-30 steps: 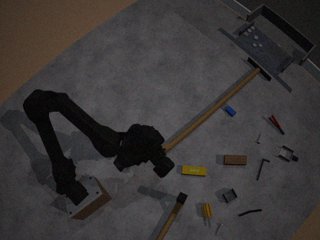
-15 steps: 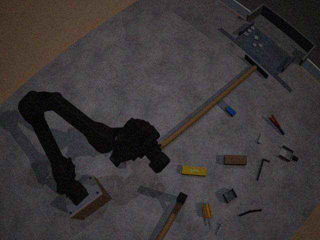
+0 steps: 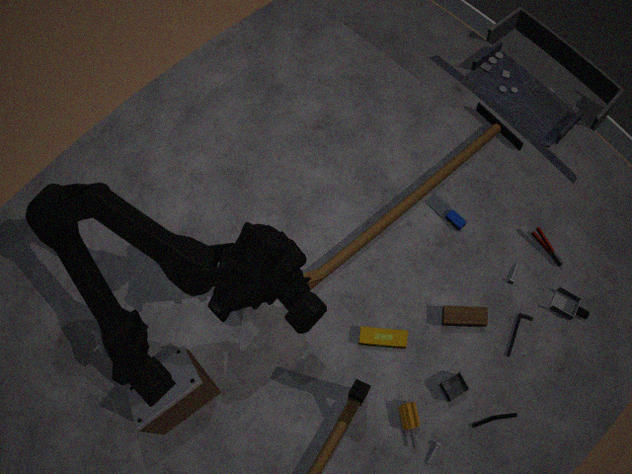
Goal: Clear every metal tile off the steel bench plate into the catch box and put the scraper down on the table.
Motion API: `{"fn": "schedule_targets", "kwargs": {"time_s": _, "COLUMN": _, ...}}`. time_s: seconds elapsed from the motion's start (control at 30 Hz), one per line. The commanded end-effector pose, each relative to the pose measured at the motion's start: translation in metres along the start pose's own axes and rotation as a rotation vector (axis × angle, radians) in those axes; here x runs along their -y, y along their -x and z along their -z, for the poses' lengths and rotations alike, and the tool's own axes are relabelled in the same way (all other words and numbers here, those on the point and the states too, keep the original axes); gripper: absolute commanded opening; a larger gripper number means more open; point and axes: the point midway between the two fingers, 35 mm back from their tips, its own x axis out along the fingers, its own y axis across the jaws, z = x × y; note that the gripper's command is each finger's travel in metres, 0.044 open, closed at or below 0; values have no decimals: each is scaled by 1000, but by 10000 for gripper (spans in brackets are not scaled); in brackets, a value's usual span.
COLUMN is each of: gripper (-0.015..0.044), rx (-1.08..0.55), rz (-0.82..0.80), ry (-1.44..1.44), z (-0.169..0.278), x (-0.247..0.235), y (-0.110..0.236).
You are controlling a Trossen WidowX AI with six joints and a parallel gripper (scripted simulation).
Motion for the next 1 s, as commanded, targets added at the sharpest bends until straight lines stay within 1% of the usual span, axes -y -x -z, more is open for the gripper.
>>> {"fn": "schedule_targets", "kwargs": {"time_s": 0.0, "gripper": 0, "rx": 10, "rz": 1, "ry": 9, "z": -2, "x": -6, "y": 2}}
{"fn": "schedule_targets", "kwargs": {"time_s": 0.97, "gripper": 0, "rx": 12, "rz": -9, "ry": 11, "z": 4, "x": -40, "y": 6}}
